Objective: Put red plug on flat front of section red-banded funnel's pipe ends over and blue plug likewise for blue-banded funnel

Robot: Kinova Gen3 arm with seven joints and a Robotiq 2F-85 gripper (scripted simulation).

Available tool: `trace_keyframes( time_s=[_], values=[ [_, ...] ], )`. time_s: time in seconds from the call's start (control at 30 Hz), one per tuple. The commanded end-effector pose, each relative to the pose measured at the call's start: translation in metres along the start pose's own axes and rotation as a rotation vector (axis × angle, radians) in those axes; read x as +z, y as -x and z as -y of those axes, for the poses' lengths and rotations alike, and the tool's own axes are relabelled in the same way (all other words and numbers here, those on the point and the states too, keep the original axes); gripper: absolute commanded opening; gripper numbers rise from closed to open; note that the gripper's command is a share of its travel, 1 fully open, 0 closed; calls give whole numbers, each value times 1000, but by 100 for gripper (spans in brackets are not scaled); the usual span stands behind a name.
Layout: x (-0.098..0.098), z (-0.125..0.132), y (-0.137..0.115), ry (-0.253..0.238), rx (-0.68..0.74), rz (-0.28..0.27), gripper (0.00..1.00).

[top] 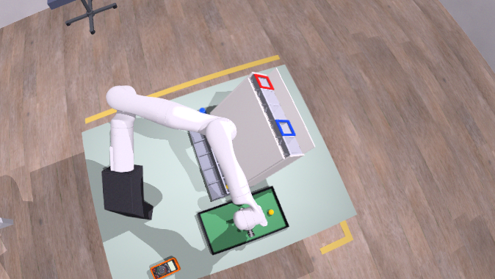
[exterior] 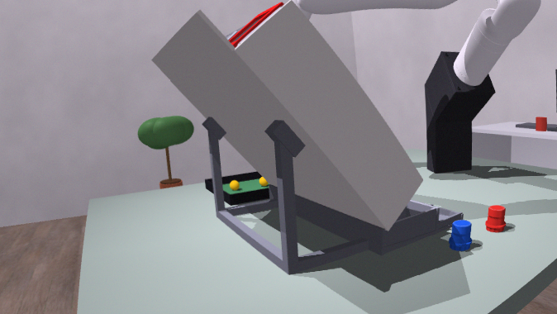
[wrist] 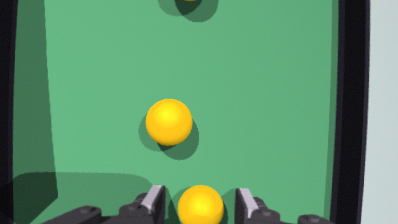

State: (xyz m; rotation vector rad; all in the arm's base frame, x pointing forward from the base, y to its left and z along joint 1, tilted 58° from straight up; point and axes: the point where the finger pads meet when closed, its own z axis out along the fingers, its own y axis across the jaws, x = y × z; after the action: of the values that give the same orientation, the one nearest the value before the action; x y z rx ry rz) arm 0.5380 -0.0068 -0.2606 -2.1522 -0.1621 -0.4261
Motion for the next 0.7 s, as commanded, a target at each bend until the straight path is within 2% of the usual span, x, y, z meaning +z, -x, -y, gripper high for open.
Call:
trace_keyframes(
  time_s=[0.0,0.2,0.23,0.67],
  values=[
    [-1,-1,0,2,0,-1,50],
    [-1,-1,0,2,0,-1,50],
    [-1,-1,-1,2,0,-1,0],
    [-1,-1,-1,2,0,-1,0]
  ],
)
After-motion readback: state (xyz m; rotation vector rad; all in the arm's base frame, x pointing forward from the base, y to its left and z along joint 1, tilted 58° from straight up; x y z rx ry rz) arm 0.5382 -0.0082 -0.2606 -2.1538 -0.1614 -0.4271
